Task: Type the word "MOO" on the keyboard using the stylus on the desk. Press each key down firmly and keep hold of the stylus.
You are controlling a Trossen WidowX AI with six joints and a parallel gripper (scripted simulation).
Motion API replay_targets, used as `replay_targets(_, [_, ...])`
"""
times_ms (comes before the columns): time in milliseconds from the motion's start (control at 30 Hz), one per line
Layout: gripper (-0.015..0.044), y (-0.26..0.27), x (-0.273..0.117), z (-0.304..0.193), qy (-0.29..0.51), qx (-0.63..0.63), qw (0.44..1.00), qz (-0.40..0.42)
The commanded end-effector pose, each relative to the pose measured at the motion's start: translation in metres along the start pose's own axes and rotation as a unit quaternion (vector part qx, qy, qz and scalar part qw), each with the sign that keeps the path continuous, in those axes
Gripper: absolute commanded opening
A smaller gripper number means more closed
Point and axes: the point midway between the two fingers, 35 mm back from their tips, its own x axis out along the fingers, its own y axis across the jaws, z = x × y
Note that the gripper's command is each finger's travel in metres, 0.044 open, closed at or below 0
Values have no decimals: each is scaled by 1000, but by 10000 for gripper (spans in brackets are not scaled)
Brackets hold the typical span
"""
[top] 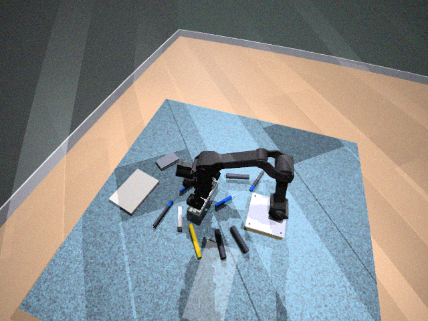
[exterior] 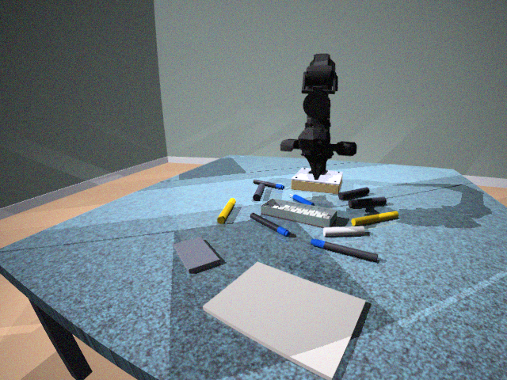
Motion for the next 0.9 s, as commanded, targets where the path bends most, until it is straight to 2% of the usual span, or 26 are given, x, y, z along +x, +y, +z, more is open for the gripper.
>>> replay_targets(0, [0,0,4,-1,4,0,1000,-1])
replay_targets(67, [0,0,2,0,3,0,1000,-1])
replay_targets(200, [105,0,2,-1,4,0,1000,-1])
replay_targets(333, [0,0,2,-1,4,0,1000,-1])
replay_targets(633, [0,0,2,-1,4,0,1000,-1])
replay_targets(767, [105,-2,4,-3,8,31,999,-7])
replay_targets(833, [150,-7,9,-9,18,116,993,-27])
replay_targets(867, [150,-10,12,-12,22,162,986,-38])
